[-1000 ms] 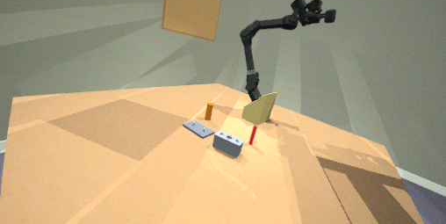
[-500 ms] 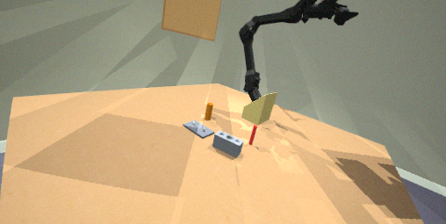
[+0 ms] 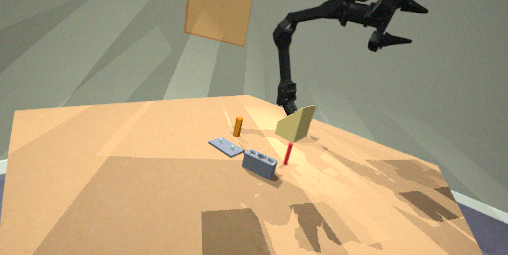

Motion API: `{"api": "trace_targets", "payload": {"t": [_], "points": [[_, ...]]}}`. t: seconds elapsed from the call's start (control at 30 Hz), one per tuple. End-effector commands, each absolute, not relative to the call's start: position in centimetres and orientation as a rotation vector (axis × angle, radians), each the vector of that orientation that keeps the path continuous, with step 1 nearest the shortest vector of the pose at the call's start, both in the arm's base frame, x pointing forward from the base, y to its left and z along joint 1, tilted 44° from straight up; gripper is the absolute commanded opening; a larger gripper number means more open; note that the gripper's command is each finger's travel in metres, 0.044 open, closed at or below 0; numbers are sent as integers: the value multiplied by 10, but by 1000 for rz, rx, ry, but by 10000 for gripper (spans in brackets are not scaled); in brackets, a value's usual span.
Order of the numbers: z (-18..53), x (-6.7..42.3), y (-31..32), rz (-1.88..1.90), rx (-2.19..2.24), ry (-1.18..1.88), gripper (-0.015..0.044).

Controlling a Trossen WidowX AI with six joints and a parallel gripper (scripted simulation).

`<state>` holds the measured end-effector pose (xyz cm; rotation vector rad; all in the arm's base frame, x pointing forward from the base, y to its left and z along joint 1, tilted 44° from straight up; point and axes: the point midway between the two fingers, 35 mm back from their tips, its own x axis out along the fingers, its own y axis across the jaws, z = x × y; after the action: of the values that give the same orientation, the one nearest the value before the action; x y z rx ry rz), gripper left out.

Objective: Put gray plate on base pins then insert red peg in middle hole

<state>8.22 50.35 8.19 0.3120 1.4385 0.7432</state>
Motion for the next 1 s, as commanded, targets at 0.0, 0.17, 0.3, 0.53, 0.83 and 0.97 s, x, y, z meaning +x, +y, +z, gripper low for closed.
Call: {"api": "trace_targets", "payload": {"t": [0.0, 0.17, 0.3, 0.53, 0.83, 0.97], "points": [[52, 144, 473, 404, 383, 1436, 440], [24, 208, 422, 15, 455, 1388, 440], [7, 254, 368, -286, 498, 1324, 440], [-9, 308, 268, -776, 539, 1151, 440], [-8, 343, 130, -1340, 496, 788, 440], [-6, 347, 121, -1373, 488, 758, 440]]}}
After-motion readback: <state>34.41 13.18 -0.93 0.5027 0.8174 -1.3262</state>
